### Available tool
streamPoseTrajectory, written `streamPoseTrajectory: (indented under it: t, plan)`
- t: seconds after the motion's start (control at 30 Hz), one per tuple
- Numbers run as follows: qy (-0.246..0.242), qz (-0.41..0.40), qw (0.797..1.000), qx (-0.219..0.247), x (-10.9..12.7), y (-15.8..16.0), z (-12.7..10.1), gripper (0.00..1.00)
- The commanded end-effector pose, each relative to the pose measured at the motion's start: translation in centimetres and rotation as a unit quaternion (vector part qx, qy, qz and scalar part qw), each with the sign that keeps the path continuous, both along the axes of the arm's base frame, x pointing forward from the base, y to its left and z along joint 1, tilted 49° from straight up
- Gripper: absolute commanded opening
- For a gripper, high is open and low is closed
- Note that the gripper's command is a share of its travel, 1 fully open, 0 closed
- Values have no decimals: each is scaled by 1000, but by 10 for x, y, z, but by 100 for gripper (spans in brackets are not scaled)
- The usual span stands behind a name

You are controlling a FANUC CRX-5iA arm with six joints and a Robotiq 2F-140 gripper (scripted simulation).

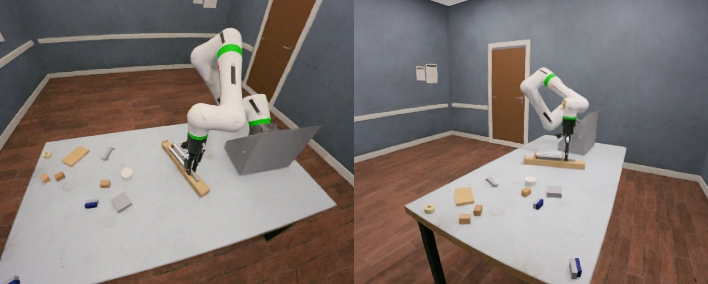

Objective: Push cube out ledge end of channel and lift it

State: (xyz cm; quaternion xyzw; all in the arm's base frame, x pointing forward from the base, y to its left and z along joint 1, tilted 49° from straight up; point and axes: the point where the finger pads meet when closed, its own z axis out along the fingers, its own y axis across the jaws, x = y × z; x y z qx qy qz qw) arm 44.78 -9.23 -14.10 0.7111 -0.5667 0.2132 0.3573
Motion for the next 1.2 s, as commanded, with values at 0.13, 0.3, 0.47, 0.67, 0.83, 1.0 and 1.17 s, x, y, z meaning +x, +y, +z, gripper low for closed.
streamPoseTrajectory:
  t: [0.13,0.3,0.47,0.67,0.83,1.0,1.17]
  plan:
    - [-1,1,1000,1,7,44,37,30]
    - [-1,1,1000,1,8,51,43,30]
    - [-1,1,1000,1,8,51,43,30]
    - [-1,1,1000,1,8,51,43,30]
    - [-1,1,1000,1,8,51,43,30]
    - [-1,1,1000,1,8,51,43,30]
    - [-1,1,1000,1,8,51,43,30]
